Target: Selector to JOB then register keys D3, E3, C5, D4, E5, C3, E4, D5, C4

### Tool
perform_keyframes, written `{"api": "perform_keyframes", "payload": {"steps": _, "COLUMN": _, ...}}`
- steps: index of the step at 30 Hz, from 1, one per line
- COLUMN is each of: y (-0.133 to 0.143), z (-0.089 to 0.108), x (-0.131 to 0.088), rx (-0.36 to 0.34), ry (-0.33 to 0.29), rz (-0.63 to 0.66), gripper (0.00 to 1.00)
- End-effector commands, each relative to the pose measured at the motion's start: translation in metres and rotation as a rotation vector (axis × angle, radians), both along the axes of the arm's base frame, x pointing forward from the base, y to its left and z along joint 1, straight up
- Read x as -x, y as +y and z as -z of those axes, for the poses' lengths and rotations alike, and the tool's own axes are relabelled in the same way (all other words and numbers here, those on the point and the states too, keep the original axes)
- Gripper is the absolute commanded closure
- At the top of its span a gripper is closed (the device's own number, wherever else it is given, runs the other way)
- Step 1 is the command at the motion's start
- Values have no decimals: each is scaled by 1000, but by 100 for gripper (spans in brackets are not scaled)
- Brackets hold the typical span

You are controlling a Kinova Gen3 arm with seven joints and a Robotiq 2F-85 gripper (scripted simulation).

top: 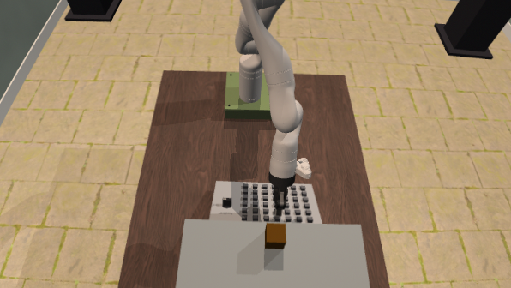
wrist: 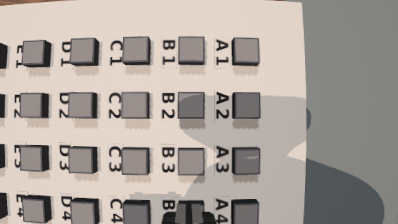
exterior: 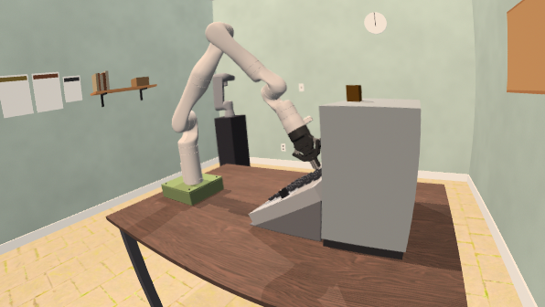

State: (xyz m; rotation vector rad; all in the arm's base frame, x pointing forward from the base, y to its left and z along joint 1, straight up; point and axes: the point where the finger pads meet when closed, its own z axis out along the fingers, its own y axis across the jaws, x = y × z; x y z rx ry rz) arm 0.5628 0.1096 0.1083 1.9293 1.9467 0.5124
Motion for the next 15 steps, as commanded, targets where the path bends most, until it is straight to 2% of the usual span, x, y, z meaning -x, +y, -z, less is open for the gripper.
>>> {"api": "perform_keyframes", "payload": {"steps": 1, "y": -3, "z": 0, "x": -1, "rx": 7, "ry": 1, "rz": -1, "gripper": 90}}
{"api": "perform_keyframes", "payload": {"steps": 15, "y": -3, "z": 3, "x": -3, "rx": 7, "ry": 1, "rz": -1, "gripper": 90}}
